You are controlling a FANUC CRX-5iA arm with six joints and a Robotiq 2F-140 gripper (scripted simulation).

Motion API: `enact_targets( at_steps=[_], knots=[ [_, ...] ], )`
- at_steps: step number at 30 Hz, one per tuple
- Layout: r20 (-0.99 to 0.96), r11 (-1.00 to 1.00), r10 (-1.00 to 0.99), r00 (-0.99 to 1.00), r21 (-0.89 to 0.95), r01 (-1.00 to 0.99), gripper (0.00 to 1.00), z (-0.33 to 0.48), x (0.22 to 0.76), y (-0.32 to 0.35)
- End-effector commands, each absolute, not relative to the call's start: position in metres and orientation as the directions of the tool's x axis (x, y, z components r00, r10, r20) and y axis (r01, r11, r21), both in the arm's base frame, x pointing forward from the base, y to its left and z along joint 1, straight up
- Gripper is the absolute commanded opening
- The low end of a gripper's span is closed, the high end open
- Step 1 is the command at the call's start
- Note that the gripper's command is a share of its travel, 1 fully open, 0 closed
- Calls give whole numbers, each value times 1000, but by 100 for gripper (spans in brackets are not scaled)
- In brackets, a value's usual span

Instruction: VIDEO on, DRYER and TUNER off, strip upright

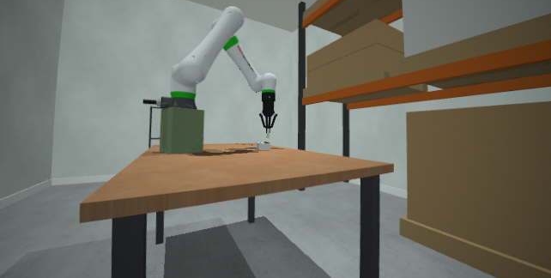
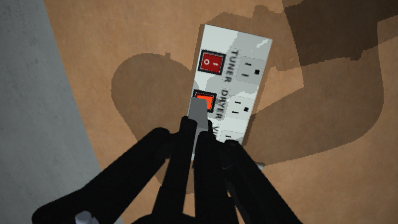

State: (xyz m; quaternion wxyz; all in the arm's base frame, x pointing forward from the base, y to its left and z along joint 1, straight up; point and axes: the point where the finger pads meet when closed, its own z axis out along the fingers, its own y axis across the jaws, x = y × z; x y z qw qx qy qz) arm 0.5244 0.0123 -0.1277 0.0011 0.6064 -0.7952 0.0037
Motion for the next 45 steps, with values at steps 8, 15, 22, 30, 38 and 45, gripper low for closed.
enact_targets(
  at_steps=[8, 15, 22, 30, 38, 45],
  knots=[
    [6, 265, -964, -265, -5, -964, 0, -138, 525, 12],
    [6, 265, -964, -265, -5, -964, 0, -144, 525, 12],
    [6, 265, -964, -265, -5, -964, 0, -146, 525, 12],
    [6, 265, -964, -265, -5, -964, 0, -147, 525, 12],
    [6, 265, -964, -265, -5, -964, 0, -147, 525, 12],
    [6, 265, -964, -265, -5, -964, 0, -147, 525, 12]
  ],
)
